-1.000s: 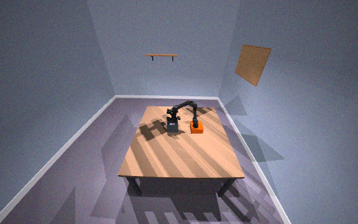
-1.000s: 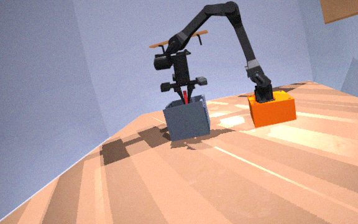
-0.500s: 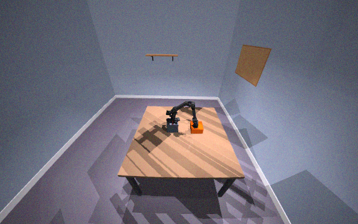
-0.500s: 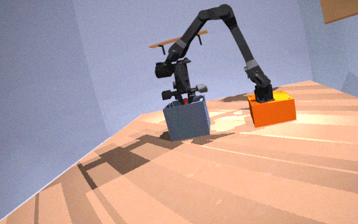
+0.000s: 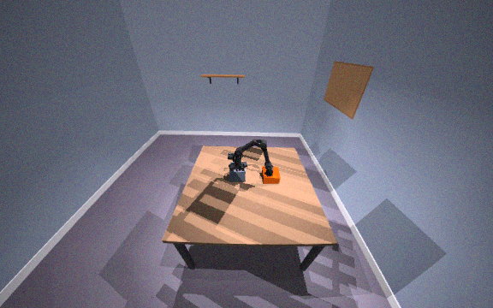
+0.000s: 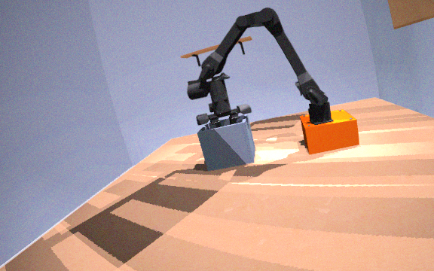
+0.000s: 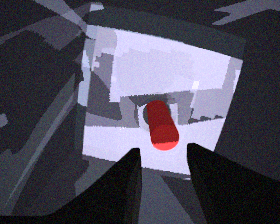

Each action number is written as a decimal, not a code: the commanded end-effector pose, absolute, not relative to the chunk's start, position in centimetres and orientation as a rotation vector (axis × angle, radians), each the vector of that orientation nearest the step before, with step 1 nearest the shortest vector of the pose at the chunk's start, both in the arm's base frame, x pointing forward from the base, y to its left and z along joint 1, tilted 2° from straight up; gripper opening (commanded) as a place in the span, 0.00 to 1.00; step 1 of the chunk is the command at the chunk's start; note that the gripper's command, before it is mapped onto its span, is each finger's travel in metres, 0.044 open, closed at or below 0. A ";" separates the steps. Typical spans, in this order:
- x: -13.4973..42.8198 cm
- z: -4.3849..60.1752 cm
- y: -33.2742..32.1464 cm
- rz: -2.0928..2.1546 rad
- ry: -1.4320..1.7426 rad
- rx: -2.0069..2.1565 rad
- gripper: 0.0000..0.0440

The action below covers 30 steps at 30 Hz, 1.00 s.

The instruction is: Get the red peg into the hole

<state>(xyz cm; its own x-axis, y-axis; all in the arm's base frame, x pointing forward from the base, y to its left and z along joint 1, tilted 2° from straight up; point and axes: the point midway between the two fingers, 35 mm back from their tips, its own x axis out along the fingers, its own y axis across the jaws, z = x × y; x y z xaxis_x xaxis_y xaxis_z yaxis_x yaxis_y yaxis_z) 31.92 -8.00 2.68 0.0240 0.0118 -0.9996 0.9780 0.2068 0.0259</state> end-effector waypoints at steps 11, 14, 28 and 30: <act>33.5 5.8 -8.5 -0.923 1.325 1.237 0.35; 33.9 6.7 -8.8 -0.897 1.322 1.267 0.37; 35.8 11.3 -10.6 -0.760 1.247 1.372 0.42; 36.2 12.2 -10.9 -0.735 1.228 1.381 0.43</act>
